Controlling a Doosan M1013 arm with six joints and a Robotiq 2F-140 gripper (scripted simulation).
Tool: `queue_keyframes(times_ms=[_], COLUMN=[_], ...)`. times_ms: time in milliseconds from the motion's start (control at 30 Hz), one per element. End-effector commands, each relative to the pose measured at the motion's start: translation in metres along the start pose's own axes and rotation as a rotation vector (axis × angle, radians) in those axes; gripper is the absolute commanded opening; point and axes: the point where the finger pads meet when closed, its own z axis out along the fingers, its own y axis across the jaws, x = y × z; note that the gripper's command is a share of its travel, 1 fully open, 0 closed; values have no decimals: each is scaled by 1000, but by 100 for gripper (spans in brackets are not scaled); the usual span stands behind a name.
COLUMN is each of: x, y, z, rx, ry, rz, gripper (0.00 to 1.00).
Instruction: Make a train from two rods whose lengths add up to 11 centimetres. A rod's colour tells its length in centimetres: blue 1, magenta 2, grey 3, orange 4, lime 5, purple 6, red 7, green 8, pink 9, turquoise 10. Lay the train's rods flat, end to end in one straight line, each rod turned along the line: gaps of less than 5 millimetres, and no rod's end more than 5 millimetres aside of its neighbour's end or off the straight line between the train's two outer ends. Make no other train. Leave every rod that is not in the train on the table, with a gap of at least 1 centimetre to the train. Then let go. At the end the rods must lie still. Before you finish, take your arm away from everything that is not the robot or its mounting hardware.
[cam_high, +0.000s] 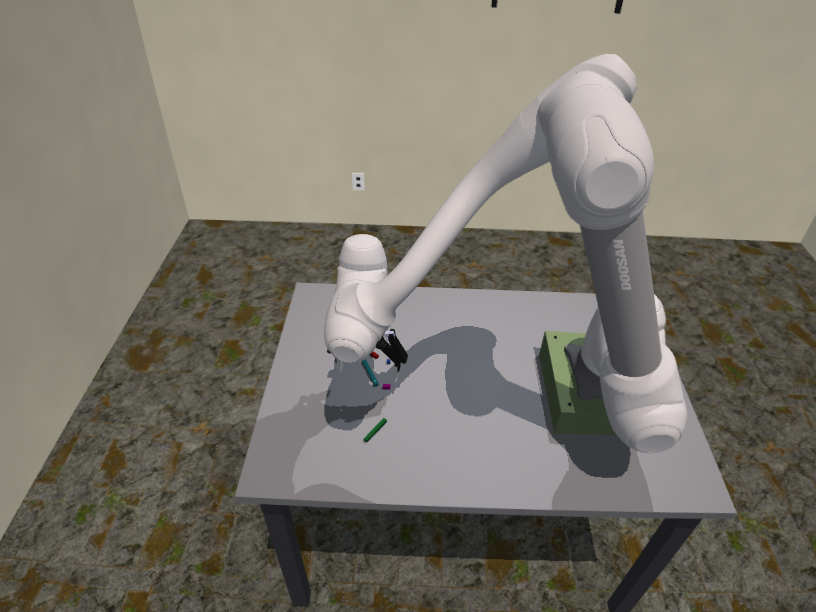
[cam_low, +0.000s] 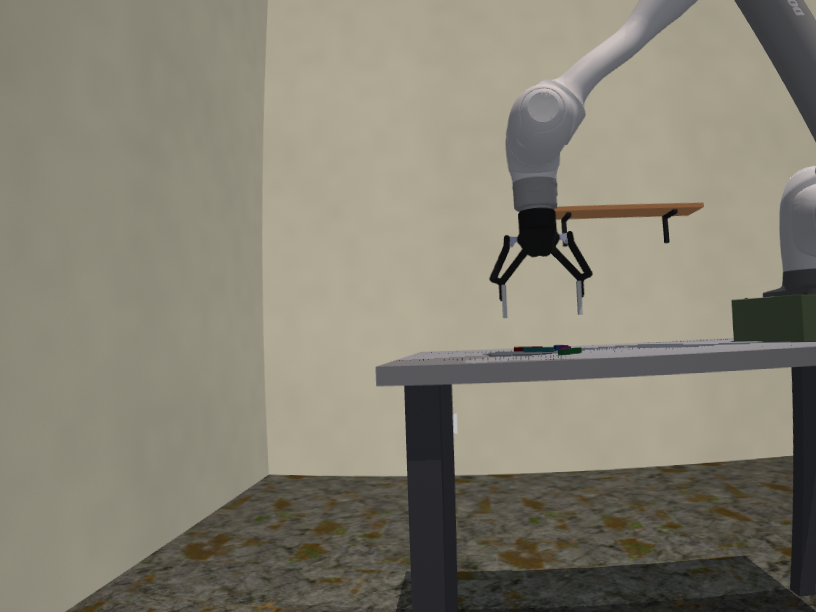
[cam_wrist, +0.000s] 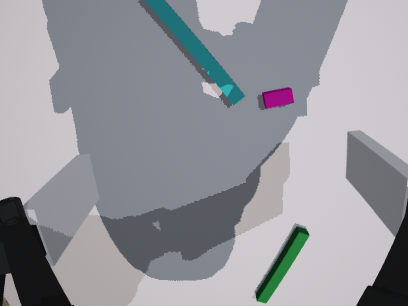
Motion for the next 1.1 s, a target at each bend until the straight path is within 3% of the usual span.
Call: queue_keyframes(times_ms=[0,133,200,1067], x=[-11,-22,-22,-89], y=[4,6,6,26], z=[0,0,0,-1], rx=[2,4,4,13], ry=[-17,-16,-16,-14], rz=[-167,-347,-347,-1521], gripper=[100,100,100,100])
